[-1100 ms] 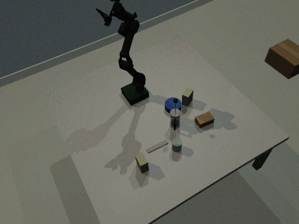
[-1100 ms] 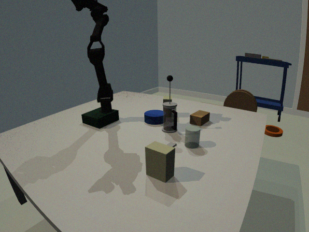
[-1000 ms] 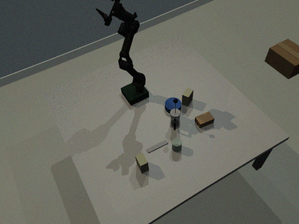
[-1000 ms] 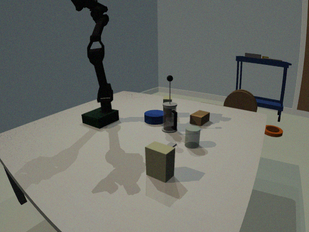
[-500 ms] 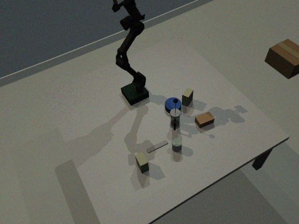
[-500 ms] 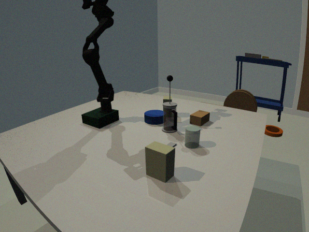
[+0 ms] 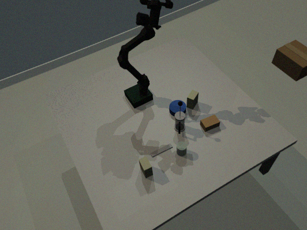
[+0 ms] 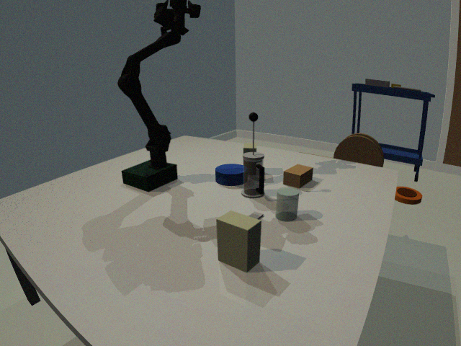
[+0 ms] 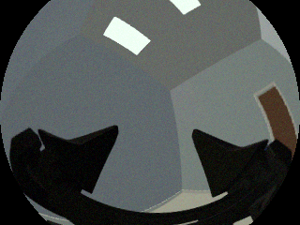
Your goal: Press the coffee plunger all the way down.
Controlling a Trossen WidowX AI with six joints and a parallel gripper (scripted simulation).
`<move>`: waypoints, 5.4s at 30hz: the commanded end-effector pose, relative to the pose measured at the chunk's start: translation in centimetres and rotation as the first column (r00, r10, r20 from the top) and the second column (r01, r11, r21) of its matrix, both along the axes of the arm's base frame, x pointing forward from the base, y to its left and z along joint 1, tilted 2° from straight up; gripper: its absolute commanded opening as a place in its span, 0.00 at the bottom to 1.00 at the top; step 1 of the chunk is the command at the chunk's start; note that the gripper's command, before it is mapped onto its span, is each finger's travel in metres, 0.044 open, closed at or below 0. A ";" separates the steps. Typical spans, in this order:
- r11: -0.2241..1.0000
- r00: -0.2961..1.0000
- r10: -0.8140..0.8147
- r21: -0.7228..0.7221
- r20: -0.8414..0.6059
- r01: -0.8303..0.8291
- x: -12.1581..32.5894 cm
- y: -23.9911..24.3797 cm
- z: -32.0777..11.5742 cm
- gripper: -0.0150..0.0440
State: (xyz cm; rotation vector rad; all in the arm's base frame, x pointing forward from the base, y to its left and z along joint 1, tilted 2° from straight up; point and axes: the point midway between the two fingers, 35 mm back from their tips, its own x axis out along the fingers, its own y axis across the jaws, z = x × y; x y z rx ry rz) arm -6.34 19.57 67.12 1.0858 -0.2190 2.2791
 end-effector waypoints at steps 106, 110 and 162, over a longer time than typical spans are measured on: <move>-0.707 0.106 -0.573 -0.556 0.812 0.438 40.7 -7.8 -45.4 0.45; -0.707 0.106 -0.573 -0.556 0.812 0.438 40.8 -7.7 -45.9 0.45; -0.707 0.105 -0.574 -0.556 0.812 0.438 42.0 -7.4 -54.5 0.45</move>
